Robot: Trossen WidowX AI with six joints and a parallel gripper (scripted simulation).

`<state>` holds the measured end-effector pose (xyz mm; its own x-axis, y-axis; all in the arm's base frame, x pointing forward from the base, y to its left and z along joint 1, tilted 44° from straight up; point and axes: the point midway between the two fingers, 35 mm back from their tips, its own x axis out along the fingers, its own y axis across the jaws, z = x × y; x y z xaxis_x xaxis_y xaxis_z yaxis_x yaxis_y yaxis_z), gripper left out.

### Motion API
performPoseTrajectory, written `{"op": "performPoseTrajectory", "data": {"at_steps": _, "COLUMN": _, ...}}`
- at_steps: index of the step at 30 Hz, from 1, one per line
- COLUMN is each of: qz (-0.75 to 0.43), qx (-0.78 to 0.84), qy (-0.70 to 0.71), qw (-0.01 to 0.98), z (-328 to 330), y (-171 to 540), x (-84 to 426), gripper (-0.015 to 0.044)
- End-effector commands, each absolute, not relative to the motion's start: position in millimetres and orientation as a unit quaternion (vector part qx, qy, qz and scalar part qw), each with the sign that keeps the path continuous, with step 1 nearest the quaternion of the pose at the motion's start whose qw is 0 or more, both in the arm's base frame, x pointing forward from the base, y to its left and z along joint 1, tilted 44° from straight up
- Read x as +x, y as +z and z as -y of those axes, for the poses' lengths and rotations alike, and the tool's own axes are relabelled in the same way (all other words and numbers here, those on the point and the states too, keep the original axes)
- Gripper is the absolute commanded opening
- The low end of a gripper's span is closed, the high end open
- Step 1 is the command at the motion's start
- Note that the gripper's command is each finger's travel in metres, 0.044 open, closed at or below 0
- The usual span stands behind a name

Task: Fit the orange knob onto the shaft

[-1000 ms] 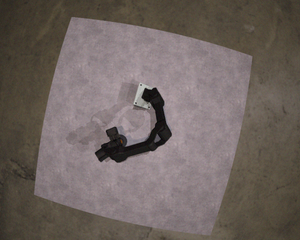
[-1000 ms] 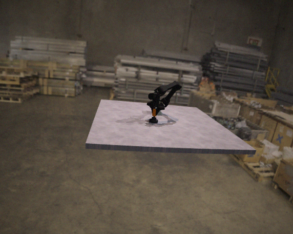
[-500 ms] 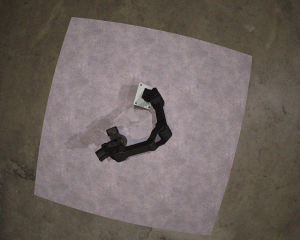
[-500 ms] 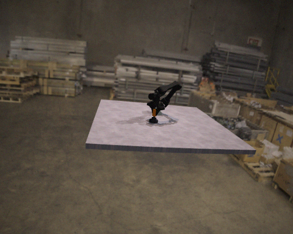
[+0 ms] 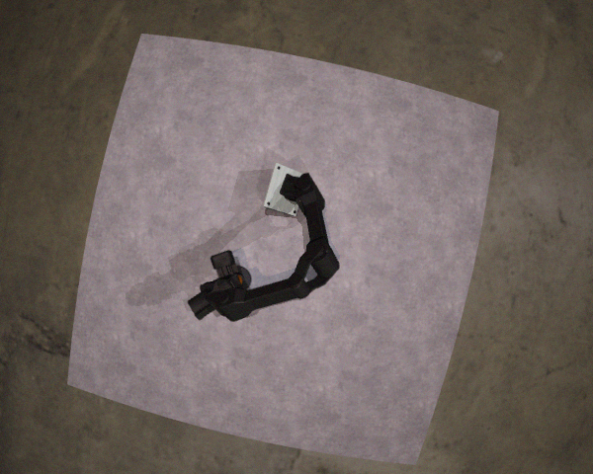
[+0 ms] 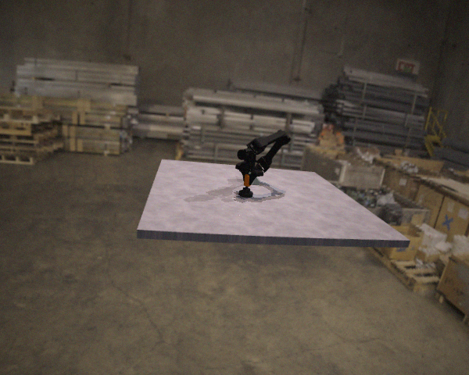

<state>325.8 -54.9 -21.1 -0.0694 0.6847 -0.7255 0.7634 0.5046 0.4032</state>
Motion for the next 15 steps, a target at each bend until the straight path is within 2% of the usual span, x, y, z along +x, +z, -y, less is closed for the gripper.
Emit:
{"op": "performPoseTrajectory", "data": {"at_steps": 1, "qz": -0.725, "qx": 0.517, "qy": -0.075, "qw": 0.449, "z": 58.3, "y": -19.4, "x": 328.7, "gripper": 0.0000}}
{"op": "performPoseTrajectory", "data": {"at_steps": 15, "qz": -0.721, "qx": 0.536, "qy": -0.106, "qw": 0.427, "z": 56.8, "y": -21.6, "x": 326.3, "gripper": 0.0000}}
